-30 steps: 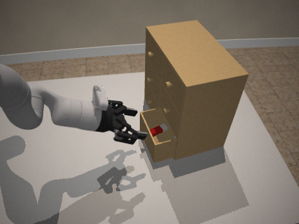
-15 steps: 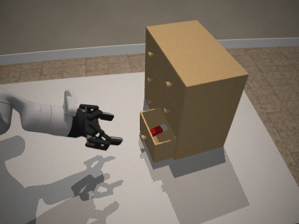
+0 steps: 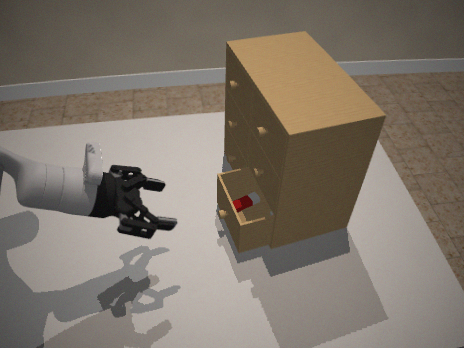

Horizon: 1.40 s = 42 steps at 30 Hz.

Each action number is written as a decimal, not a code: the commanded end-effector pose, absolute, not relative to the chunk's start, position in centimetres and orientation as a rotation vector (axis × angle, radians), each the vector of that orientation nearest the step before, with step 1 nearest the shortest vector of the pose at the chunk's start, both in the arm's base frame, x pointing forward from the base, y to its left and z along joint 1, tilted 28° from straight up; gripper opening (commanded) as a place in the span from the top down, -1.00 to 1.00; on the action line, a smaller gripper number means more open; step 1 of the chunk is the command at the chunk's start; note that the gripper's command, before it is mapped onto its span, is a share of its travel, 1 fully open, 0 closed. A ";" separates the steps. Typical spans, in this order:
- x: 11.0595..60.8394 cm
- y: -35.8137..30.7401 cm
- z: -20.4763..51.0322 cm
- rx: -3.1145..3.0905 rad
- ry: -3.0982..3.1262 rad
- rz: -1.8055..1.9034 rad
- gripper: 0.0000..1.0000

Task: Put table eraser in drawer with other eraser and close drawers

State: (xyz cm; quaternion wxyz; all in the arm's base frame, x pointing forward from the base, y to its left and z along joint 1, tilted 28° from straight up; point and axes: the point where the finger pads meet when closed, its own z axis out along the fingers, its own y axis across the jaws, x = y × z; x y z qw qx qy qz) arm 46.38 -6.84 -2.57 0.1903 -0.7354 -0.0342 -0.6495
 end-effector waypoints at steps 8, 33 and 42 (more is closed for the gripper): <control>46.4 -6.9 -2.5 -2.068 -0.096 -1.825 -1.00; 46.3 -7.0 -2.3 -2.120 -0.111 -1.767 -1.00; 46.2 -7.1 -2.1 -2.173 -0.127 -1.705 -1.00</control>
